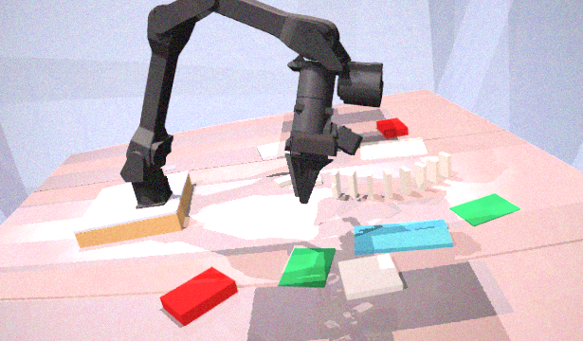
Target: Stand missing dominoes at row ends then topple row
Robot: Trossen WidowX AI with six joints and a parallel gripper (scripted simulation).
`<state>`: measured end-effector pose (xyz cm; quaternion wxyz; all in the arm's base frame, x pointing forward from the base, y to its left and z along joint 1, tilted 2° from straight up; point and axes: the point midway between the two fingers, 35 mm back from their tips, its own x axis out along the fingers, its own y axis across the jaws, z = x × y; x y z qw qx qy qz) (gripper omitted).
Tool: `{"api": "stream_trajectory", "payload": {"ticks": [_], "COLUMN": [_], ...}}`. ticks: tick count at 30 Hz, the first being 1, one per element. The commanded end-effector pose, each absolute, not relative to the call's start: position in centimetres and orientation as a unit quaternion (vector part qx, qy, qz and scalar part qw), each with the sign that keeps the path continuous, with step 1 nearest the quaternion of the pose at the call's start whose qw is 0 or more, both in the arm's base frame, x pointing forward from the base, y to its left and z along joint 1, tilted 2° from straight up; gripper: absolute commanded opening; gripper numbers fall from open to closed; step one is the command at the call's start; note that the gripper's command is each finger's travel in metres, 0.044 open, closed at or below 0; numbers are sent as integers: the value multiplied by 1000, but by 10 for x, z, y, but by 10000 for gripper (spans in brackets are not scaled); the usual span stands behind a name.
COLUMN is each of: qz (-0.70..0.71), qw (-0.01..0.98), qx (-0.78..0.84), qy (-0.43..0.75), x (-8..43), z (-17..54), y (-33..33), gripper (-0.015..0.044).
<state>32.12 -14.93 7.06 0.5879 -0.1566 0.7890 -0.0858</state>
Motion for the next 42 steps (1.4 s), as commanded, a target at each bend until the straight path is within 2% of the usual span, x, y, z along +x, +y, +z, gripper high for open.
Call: {"api": "stream_trajectory", "payload": {"ticks": [1,10,20,33,42], "qz": [-239,-358,-465,-467,-467], "qw": [660,640,524,520,520], "qx": [47,263,476,479,479], "qy": [710,626,532,530,531], "x": [339,343,333,330,330], "z": [74,72,74,72,8], "y": [-77,-6,68,70,71], "gripper": [440,440,440,440,440]}}
